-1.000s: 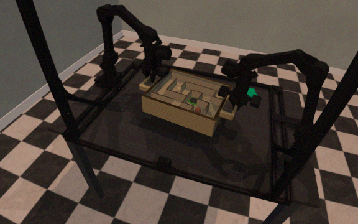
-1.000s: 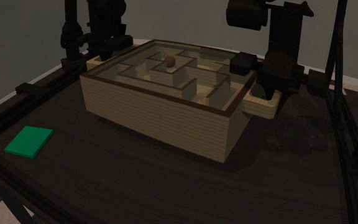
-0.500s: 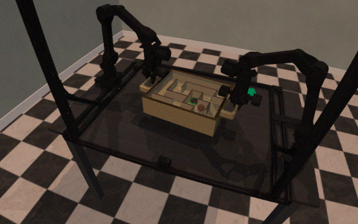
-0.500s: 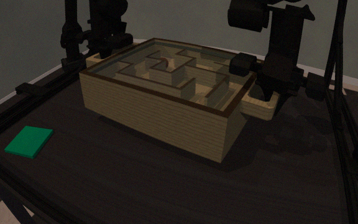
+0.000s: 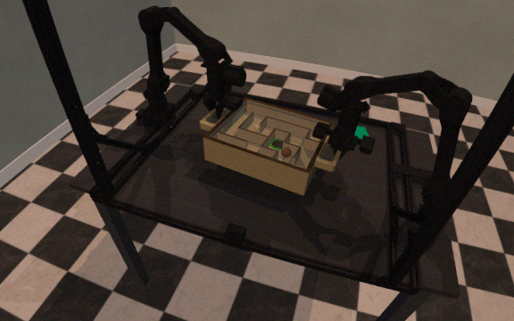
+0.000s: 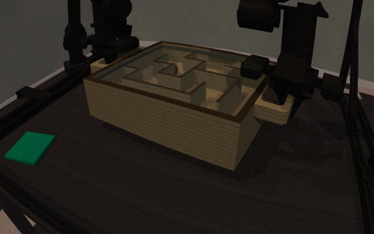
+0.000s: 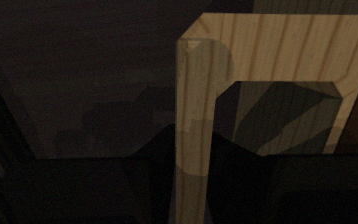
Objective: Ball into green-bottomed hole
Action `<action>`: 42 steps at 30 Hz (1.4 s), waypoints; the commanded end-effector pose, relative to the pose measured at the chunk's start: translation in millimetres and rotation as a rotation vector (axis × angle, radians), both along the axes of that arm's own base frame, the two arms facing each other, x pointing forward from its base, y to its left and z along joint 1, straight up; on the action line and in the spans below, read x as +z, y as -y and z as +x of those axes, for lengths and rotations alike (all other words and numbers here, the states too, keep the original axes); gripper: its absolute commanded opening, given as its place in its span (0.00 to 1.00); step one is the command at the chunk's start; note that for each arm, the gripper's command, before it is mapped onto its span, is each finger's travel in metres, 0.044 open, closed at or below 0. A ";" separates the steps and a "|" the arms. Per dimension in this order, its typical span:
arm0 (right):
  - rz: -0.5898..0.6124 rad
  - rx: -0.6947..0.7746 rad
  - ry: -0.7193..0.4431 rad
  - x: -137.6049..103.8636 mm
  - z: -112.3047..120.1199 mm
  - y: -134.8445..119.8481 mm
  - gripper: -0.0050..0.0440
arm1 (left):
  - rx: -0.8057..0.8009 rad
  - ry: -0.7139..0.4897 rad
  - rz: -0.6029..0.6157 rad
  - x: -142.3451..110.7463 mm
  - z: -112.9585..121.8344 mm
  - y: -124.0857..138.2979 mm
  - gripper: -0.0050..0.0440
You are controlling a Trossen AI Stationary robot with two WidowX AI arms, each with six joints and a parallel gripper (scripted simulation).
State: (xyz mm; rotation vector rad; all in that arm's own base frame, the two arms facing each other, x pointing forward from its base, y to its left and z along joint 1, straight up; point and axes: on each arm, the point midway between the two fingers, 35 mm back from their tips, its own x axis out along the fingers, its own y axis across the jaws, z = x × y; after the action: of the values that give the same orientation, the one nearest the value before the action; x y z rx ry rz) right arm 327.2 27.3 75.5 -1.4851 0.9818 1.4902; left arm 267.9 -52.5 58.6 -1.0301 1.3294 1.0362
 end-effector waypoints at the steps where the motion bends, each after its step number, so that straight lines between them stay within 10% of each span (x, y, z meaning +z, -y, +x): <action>1: -0.019 0.000 0.021 -1.0 -3.7 -0.6 0.14 | -0.001 -0.004 0.027 4.7 2.8 2.1 0.14; 42: -0.007 0.000 -0.019 6.0 -2.1 -0.1 0.14 | 0.000 0.021 -0.006 -3.4 1.7 0.8 0.14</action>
State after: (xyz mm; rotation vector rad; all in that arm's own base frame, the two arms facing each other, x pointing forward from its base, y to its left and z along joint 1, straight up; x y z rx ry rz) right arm 326.4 28.3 82.0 -1.4849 1.0110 1.5035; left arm 268.1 -53.4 52.9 -1.0389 1.3068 1.0187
